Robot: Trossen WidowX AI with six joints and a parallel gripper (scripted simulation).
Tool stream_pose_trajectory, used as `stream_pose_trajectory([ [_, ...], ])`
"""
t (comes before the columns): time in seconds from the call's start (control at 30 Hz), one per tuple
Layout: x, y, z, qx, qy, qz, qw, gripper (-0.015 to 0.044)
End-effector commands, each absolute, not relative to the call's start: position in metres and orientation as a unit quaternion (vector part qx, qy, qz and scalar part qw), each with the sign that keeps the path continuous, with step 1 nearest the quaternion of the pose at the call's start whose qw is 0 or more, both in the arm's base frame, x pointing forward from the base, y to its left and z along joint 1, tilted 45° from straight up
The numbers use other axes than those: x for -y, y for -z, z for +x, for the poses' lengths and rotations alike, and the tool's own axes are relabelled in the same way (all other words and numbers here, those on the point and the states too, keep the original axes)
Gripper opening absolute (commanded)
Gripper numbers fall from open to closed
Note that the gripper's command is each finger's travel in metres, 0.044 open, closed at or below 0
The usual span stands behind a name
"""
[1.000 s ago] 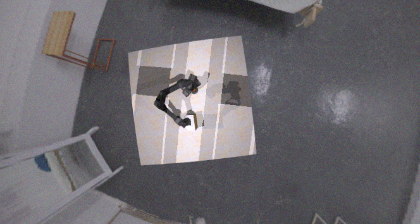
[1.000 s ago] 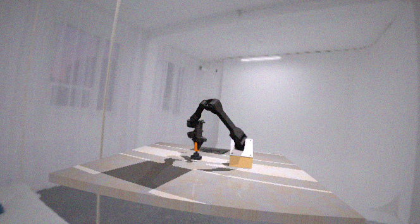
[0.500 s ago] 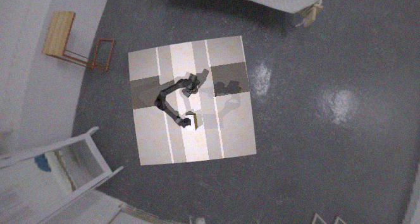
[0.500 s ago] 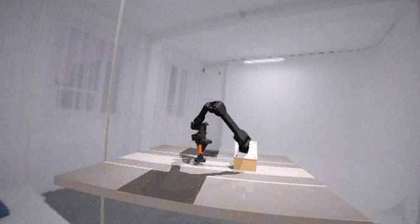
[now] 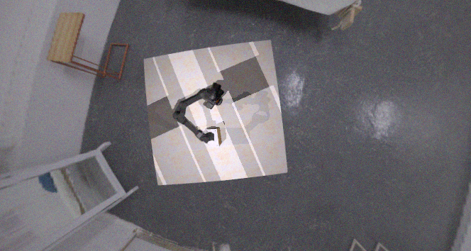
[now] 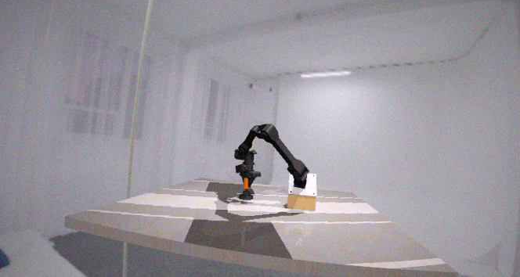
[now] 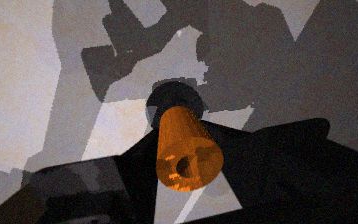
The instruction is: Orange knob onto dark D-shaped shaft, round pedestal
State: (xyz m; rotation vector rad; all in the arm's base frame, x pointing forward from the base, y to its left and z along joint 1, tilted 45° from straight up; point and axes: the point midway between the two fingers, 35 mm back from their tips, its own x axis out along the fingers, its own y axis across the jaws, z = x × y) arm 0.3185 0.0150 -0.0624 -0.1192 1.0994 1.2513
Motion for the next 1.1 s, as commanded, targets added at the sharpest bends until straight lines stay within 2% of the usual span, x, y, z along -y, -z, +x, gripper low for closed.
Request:
stream_pose_trajectory([
  [0.0,-0.0162,0.0629,0.3192,-0.486,-0.556,-0.055,0.672,0.0000],
  [0.5,-0.0123,0.0609,0.3180,-0.486,-0.555,-0.055,0.672,0.0000],
  [0.73,-0.0120,0.0612,0.3197,-0.429,-0.601,-0.122,0.663,0.0000],
  [1.07,-0.0144,0.0637,0.3175,-0.425,-0.603,-0.125,0.663,0.0000],
])
